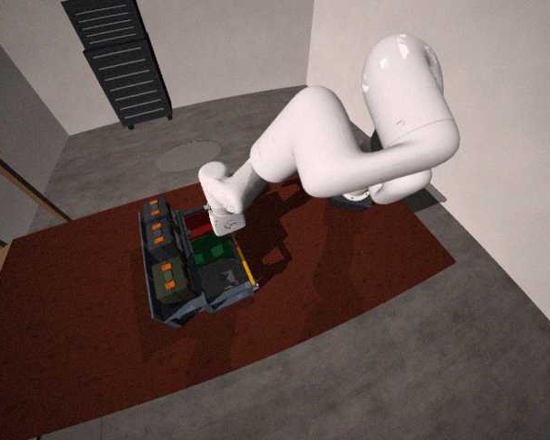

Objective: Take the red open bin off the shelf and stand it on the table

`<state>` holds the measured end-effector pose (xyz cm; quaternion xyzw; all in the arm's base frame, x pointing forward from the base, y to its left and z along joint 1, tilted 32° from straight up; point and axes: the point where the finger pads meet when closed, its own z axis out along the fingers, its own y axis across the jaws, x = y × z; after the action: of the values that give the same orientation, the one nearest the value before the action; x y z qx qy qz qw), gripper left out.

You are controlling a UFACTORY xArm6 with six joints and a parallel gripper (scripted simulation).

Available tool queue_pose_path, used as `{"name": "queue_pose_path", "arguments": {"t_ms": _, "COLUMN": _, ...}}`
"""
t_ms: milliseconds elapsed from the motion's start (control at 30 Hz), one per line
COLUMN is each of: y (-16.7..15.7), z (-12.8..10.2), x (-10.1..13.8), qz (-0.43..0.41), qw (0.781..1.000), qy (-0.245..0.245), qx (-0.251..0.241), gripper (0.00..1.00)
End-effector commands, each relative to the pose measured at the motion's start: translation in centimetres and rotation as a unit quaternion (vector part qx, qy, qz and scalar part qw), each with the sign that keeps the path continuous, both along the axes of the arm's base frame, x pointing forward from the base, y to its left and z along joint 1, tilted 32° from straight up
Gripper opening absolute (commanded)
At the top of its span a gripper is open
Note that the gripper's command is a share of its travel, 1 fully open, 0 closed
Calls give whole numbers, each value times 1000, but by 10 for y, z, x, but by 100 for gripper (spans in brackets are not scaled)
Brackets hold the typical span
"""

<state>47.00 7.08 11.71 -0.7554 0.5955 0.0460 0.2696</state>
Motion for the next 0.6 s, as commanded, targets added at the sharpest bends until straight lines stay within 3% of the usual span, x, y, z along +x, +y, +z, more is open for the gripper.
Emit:
{"name": "queue_pose_path", "arguments": {"t_ms": 0, "y": -1, "z": 2, "x": 1, "qz": 0, "qw": 1000, "qy": -1, "qx": 0, "gripper": 0}}
{"name": "queue_pose_path", "arguments": {"t_ms": 567, "y": -8, "z": 15, "x": -3, "qz": 0, "qw": 1000, "qy": -1, "qx": 0, "gripper": 0}}
